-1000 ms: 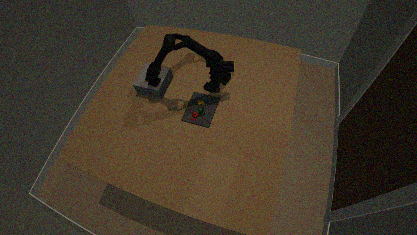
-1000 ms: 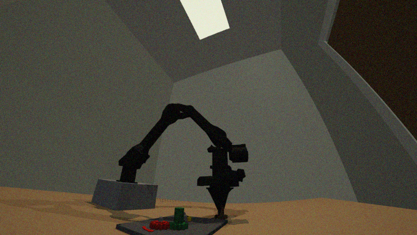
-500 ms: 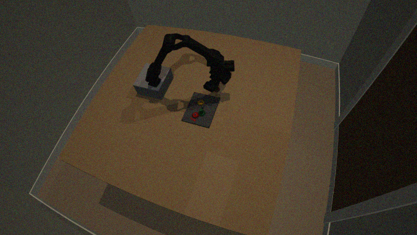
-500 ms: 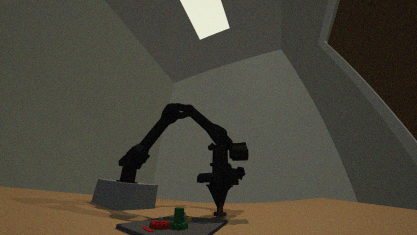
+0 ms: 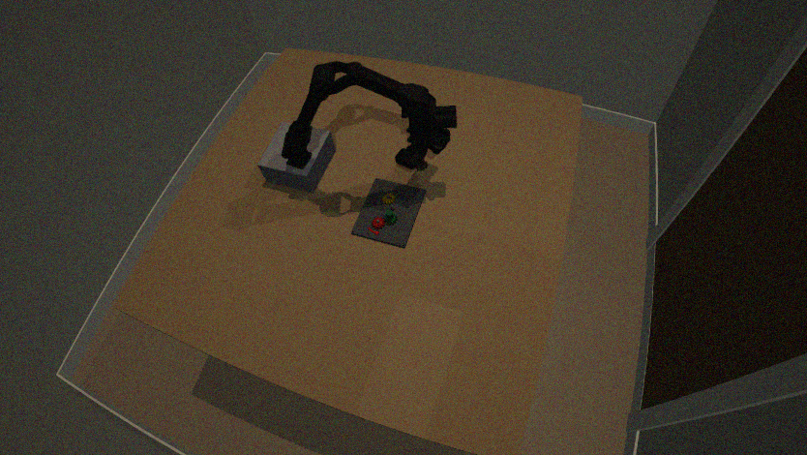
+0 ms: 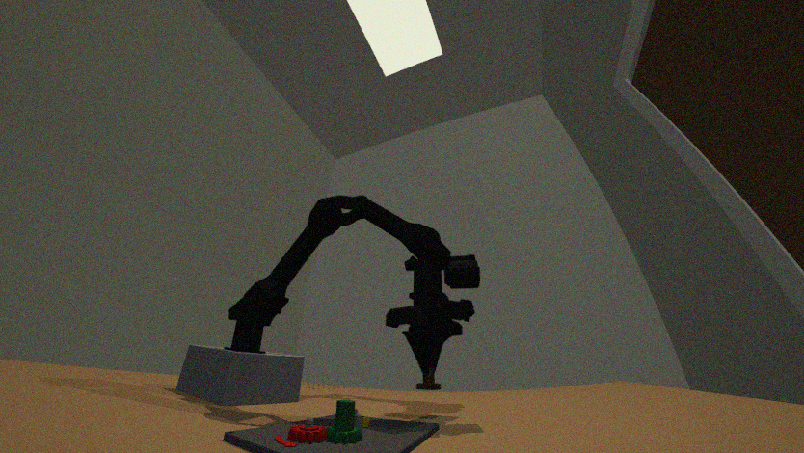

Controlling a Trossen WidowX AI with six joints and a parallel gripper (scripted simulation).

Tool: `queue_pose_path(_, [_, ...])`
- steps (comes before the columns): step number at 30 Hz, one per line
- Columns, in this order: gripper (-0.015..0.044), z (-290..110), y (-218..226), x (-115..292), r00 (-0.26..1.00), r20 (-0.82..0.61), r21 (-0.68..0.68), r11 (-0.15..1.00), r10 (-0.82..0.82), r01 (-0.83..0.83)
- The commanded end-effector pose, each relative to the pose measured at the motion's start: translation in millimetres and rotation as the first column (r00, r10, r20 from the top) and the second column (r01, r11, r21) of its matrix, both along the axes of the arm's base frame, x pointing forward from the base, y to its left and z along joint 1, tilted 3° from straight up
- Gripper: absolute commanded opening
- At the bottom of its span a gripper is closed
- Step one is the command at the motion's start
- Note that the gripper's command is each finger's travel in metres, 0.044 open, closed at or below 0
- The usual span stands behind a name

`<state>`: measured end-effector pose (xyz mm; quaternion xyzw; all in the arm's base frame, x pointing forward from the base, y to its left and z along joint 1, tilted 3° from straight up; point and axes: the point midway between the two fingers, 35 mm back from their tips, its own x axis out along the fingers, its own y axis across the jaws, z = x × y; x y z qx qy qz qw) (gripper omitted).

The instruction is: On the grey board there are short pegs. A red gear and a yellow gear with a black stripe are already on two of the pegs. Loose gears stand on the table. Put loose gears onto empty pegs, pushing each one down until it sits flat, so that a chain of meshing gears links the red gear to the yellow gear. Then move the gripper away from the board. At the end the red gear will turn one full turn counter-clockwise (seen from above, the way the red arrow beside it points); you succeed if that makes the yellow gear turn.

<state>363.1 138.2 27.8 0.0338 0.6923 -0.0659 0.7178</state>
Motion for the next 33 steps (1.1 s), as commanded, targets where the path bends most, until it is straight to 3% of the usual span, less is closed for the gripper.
queue_pose_path(1, [0.0, 17.8, 2.0, 3.7, 1.0, 0.018, 0.006, 1.0, -0.006, 0.006])
queue_pose_path(26, [0.0, 91.1, 2.1, -4.5, 1.0, 0.017, 0.006, 1.0, -0.006, 0.006])
queue_pose_path(33, [0.0, 91.3, -1.4, -4.4, 1.0, 0.017, 0.005, 1.0, -0.006, 0.006])
